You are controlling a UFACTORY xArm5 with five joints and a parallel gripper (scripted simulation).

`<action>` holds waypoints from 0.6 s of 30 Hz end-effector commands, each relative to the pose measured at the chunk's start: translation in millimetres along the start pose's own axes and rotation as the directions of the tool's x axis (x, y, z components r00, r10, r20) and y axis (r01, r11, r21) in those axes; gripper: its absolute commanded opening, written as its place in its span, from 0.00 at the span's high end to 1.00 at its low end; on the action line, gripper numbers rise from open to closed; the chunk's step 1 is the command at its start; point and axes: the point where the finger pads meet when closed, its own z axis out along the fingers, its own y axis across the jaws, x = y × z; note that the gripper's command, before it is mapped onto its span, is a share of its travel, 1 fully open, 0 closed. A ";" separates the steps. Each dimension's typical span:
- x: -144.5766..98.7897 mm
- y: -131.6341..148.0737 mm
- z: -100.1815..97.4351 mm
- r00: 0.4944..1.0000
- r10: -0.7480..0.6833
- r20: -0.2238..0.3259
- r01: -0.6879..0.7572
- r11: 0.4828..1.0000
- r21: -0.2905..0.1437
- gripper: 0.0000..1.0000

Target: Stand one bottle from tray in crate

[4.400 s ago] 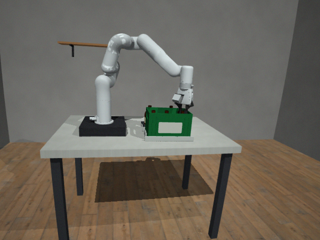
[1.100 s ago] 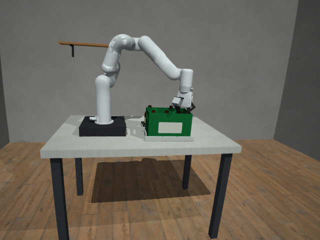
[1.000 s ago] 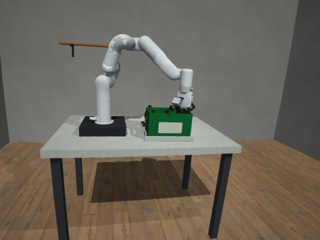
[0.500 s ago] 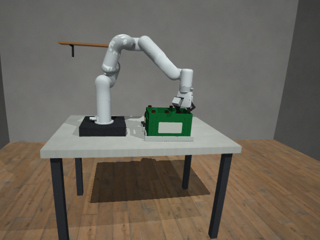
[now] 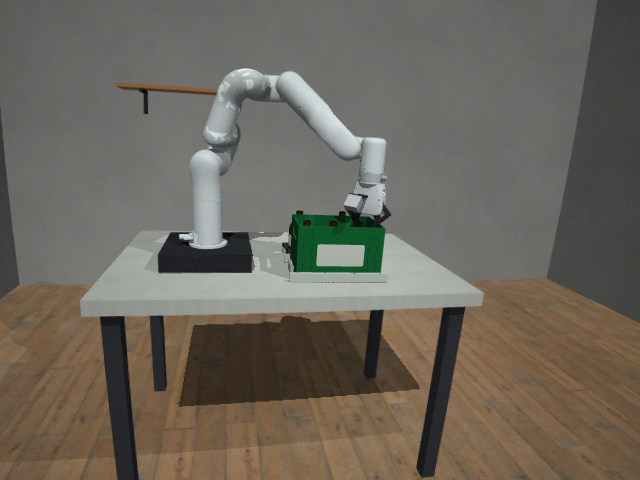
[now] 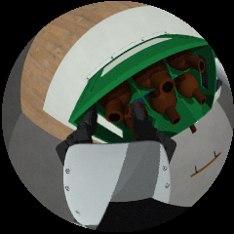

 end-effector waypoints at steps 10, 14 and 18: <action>-0.6 -1.1 -6.7 1.000 0.000 0.002 0.000 1.000 0.004 0.35; -0.6 -1.0 -12.2 1.000 0.000 0.002 0.000 1.000 0.004 0.35; -0.7 -0.9 -19.5 1.000 0.000 0.002 0.000 1.000 0.004 0.35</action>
